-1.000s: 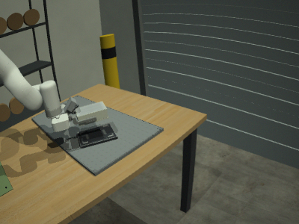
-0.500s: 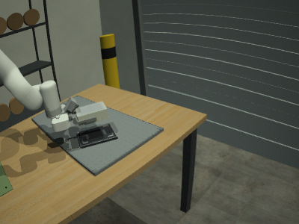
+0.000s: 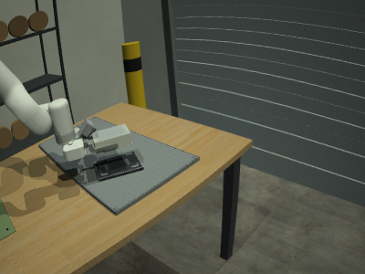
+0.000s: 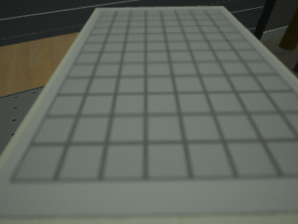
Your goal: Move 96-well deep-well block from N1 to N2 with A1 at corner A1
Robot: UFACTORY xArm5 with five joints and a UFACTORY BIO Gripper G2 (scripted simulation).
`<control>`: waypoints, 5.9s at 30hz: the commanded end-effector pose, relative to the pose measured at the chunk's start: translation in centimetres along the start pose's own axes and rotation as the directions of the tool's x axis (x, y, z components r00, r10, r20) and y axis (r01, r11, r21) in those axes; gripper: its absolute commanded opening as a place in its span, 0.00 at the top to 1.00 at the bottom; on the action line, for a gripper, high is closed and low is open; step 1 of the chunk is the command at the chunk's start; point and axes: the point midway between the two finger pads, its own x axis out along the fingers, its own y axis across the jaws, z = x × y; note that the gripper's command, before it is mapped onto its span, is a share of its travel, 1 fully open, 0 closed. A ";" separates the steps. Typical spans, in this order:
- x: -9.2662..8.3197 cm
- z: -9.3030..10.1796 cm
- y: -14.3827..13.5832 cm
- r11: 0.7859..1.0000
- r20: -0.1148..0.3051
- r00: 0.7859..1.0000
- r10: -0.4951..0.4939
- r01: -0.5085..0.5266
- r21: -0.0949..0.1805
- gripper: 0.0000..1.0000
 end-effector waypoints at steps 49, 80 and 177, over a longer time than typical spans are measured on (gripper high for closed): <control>0.1 -6.6 0.1 1.000 0.004 1.000 0.000 0.000 0.001 1.00; 0.1 -6.6 0.1 1.000 0.004 1.000 0.000 0.000 0.001 1.00; 0.1 -7.6 0.1 1.000 0.004 1.000 0.000 0.000 0.001 1.00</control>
